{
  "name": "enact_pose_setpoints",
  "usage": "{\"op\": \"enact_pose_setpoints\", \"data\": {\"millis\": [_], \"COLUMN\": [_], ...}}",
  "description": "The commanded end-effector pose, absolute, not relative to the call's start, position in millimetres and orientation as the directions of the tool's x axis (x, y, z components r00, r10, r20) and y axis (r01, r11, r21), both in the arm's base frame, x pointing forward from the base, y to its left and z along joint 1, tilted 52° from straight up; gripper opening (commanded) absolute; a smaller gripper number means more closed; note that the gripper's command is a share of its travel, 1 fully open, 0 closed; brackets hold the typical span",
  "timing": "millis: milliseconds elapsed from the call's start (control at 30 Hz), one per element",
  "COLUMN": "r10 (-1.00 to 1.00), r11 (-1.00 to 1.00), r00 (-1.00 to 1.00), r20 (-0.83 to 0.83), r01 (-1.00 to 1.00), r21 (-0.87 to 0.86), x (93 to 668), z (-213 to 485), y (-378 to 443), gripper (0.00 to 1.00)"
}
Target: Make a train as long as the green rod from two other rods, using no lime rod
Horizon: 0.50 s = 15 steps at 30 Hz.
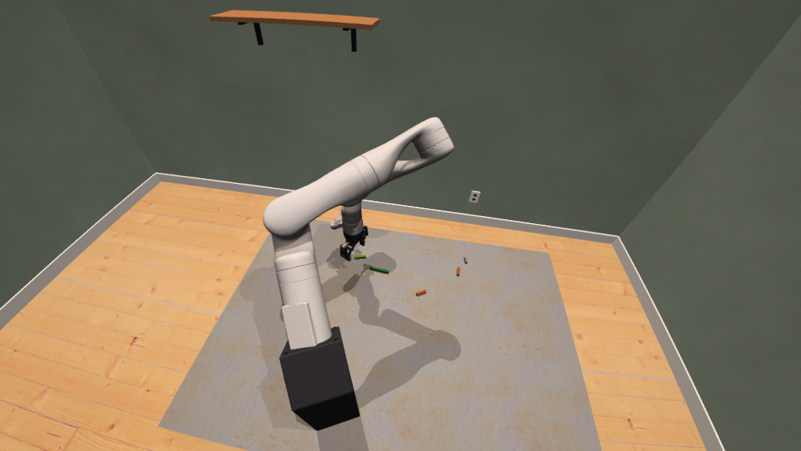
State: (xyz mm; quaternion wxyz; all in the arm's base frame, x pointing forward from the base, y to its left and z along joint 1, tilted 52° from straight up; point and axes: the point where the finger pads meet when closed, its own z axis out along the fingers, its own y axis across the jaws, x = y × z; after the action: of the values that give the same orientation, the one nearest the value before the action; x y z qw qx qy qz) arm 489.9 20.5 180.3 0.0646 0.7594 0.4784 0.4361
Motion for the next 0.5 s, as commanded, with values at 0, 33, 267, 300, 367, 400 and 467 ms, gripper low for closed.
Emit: {"op": "enact_pose_setpoints", "data": {"millis": [0,33,267,300,367,400,467], "r10": [0.827,0.834,0.871,0.871,0.89,0.897,0.906], "r11": [-0.453,-0.438,-0.36,-0.36,-0.312,-0.292,-0.264], "r00": [0.09,0.077,0.013,0.013,-0.021,-0.036,-0.057], "r20": [0.556,0.546,0.491,0.491,0.456,0.441,0.42], "r01": [0.693,0.694,0.698,0.698,0.701,0.701,0.7], "r21": [0.562,0.572,0.619,0.619,0.641,0.651,0.664], "x": [488,488,485,485,486,486,485], "z": [194,197,215,215,225,229,235], "y": [61,68,107,107,129,139,152], "gripper": [1.0,1.0,1.0,1.0,1.0,1.0,1.0]}}
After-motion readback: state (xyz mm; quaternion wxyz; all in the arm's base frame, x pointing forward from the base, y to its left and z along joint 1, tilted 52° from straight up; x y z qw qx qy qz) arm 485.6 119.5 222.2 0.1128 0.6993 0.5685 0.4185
